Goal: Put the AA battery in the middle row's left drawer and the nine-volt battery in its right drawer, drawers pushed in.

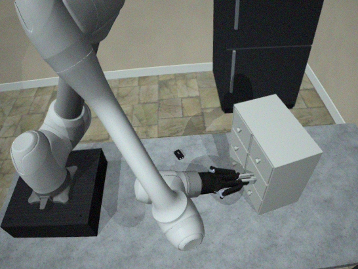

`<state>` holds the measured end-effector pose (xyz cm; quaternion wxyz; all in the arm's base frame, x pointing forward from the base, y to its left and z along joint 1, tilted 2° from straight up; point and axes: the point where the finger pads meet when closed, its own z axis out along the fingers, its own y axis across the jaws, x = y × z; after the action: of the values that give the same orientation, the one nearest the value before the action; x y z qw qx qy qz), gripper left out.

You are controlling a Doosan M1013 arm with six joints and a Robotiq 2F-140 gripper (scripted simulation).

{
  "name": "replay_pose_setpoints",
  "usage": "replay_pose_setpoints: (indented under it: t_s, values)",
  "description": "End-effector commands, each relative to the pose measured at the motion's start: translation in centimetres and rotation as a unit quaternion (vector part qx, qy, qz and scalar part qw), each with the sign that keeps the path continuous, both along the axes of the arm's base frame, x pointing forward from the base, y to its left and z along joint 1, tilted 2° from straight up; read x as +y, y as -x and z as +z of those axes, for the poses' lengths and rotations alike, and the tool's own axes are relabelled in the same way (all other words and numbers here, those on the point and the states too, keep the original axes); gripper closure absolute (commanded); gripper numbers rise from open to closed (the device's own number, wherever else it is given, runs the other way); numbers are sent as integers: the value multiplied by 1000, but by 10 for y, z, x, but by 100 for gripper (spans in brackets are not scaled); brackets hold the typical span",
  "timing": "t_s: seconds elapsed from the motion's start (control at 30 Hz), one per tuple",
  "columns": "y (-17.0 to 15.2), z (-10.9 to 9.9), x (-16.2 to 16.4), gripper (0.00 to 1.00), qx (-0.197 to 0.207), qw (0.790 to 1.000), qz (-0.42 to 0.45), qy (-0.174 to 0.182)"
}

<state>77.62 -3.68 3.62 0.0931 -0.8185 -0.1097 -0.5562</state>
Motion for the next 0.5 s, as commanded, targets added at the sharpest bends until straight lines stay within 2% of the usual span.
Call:
replay_pose_setpoints:
  t_s: [0.0, 0.47]
  values:
    - [1, 0, 0, 92, 0, 1000, 0, 0]
    - [10, 0, -3, 92, 0, 1000, 0, 0]
